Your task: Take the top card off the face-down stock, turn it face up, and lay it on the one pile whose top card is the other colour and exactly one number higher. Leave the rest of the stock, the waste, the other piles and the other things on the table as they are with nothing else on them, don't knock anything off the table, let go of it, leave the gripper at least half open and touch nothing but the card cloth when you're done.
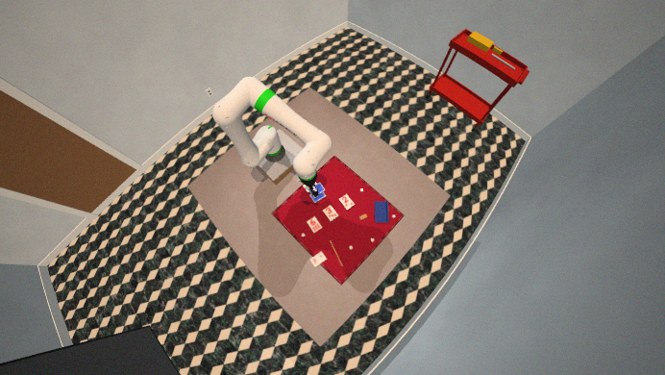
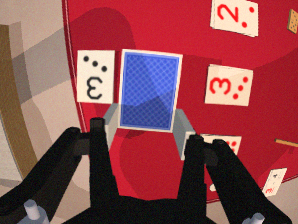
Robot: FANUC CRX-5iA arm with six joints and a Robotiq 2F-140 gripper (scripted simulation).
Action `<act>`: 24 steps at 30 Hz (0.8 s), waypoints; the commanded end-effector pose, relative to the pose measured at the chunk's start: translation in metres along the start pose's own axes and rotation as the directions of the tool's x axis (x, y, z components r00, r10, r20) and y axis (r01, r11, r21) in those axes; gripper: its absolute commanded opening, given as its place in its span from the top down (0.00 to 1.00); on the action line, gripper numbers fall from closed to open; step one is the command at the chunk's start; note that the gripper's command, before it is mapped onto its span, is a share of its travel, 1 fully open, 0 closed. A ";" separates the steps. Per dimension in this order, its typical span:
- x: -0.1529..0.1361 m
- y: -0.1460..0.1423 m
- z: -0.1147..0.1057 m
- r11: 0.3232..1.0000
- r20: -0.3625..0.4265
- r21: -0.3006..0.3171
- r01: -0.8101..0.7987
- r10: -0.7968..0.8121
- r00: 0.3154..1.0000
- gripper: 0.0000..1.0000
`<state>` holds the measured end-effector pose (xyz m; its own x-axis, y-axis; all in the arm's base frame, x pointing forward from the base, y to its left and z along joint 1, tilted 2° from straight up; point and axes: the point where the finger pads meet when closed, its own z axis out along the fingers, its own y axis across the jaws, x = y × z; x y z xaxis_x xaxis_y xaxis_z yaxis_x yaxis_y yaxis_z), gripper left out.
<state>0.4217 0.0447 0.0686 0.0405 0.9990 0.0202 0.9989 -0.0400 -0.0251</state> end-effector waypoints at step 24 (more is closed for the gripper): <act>0.082 -0.002 0.000 1.000 0.000 -0.001 0.000 0.000 1.000 0.59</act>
<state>0.4226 0.1160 0.0702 0.0409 0.9990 0.0206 0.9989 -0.0404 -0.0247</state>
